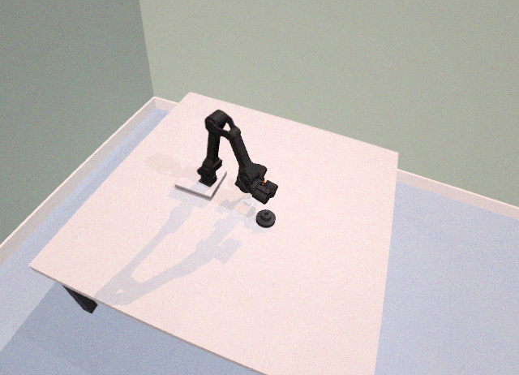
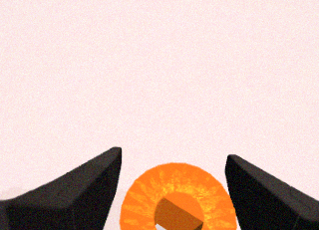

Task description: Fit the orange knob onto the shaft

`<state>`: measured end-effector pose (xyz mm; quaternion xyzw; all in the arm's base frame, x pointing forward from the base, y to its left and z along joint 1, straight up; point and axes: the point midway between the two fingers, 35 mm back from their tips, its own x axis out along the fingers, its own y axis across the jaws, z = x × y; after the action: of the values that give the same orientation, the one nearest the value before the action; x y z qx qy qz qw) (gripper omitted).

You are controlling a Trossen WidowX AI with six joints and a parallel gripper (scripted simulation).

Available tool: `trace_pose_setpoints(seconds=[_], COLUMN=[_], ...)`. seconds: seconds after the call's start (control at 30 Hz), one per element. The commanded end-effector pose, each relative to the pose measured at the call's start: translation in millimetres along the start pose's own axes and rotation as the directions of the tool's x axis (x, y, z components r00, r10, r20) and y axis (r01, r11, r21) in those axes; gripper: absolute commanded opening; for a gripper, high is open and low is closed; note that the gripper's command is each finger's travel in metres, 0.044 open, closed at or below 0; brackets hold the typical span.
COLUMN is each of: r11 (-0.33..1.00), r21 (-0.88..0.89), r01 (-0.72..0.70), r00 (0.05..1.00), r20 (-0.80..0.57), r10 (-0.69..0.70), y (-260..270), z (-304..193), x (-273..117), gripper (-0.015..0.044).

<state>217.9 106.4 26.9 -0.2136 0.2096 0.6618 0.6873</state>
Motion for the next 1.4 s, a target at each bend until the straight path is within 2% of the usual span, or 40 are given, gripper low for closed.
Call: trace_pose_setpoints(seconds=[0.0,0.47,0.7,0.97,1.17,1.37], r11=[1.0,1.0,1.0,1.0,1.0,1.0], r21=[0.002,0.002,0.002,0.002,-0.001,-0.001], r01=[0.001,0.001,0.001,0.001,0.001,0.001], r00=[1.0,1.0,1.0,1.0,1.0,1.0], r20=[0.0,0.0,0.0,0.0,0.0,0.0], r10=[-0.001,-0.001,-0.001,-0.001,-0.001,-0.001], y=[-0.1,-0.1,-0.1,-0.6,-0.6,-0.1], z=[0.0,0.0,0.0,2.0,63.9,66.1], x=[0.1,0.1,0.1,-1.3,-44.3,-45.9], gripper=[0.026,0.026,0.044,0.044,0.044,0.044])
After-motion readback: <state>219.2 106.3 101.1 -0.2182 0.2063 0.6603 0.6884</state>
